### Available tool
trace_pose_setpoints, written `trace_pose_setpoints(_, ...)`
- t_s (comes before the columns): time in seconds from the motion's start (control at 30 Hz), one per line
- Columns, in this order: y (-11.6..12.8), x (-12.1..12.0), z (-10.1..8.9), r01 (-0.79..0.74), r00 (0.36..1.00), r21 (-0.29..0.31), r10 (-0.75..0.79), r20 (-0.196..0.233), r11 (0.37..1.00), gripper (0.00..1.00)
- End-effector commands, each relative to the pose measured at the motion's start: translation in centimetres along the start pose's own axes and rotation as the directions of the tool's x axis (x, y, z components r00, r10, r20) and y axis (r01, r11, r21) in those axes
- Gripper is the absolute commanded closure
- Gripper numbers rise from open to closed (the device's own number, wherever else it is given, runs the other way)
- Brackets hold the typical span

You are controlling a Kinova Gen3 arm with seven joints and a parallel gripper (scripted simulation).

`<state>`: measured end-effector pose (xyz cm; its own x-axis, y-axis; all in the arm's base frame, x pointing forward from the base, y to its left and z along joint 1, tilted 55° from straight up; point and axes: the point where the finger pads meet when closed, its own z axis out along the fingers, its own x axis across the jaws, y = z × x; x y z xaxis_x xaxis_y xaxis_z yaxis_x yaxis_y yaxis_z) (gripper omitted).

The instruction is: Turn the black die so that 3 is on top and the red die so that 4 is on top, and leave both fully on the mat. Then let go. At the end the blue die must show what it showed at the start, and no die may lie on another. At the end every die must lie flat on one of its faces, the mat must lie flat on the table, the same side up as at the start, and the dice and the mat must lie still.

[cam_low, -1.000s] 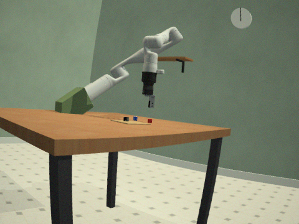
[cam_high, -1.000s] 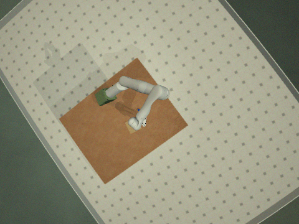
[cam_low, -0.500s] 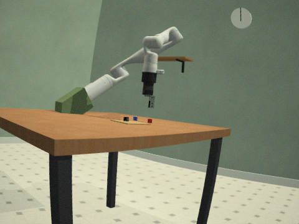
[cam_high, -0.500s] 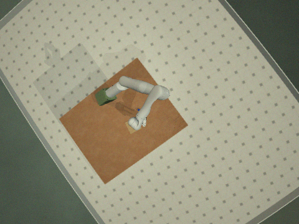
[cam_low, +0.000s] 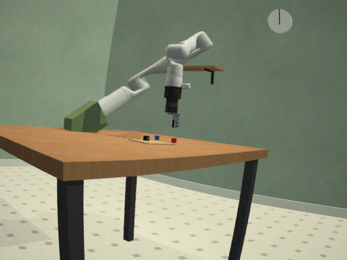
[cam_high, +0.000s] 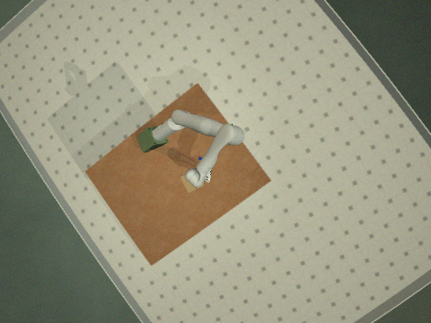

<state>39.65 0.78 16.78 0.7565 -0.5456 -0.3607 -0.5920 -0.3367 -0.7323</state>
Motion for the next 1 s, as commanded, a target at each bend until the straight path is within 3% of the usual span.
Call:
trace_pose_setpoints(0.0,0.0,-0.1,0.4,-0.001,1.0,-0.001,0.001,0.004,1.0,0.3)
trace_pose_setpoints(0.97,0.0,-0.1,3.6,-0.001,1.0,-0.001,0.001,0.004,1.0,0.3)
